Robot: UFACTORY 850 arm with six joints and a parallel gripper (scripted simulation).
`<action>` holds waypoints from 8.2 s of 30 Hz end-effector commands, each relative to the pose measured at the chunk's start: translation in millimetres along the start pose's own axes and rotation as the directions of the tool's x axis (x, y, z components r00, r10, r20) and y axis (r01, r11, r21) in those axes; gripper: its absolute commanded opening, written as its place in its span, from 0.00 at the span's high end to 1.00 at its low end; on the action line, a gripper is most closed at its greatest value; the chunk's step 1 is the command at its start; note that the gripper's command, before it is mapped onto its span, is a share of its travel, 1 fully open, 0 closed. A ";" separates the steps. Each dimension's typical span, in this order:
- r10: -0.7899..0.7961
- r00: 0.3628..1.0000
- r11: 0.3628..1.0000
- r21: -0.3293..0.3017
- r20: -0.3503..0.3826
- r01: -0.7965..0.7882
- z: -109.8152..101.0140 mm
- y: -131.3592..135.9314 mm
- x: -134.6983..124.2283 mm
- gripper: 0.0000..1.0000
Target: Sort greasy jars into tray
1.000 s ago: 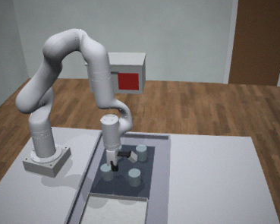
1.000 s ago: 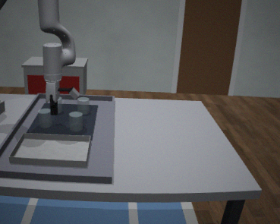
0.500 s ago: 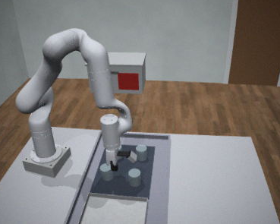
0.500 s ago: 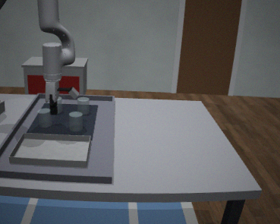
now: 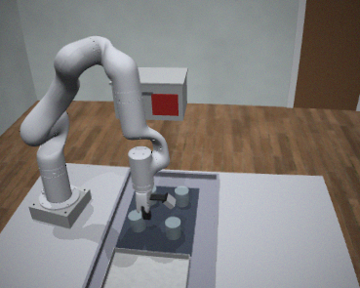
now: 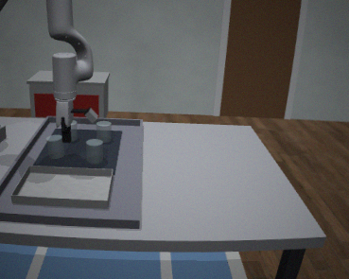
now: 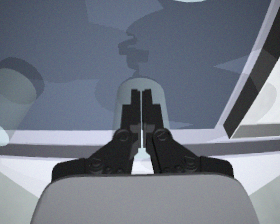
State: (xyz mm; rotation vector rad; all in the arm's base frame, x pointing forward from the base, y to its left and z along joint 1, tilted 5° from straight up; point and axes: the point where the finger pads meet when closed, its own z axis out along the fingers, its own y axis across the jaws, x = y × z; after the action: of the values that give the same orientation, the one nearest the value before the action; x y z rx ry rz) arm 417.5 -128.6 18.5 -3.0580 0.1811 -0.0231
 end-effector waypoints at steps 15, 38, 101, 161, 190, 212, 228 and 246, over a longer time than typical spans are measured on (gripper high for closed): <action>0.000 1.000 1.000 0.000 -0.001 0.000 -2.2 0.1 -1.5 1.00; 0.000 1.000 1.000 0.000 -0.001 0.000 -3.5 0.1 -1.7 1.00; 0.000 1.000 1.000 0.000 -0.001 0.000 3.5 0.1 20.1 1.00; 0.000 1.000 1.000 0.000 -0.001 0.000 -72.9 -172.2 38.4 1.00; 0.000 1.000 1.000 0.000 -0.001 0.000 3.5 -172.2 38.2 1.00; 0.000 1.000 1.000 0.000 -0.001 0.000 3.5 -172.2 35.7 1.00; 0.000 1.000 1.000 0.000 -0.001 0.000 3.5 -172.2 33.7 1.00; 0.000 1.000 1.000 0.000 -0.001 0.000 3.5 -172.2 31.7 1.00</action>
State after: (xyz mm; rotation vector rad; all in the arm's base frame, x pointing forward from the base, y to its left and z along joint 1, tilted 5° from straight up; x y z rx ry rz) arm 468.6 38.3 28.4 -3.0585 0.1811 -0.0223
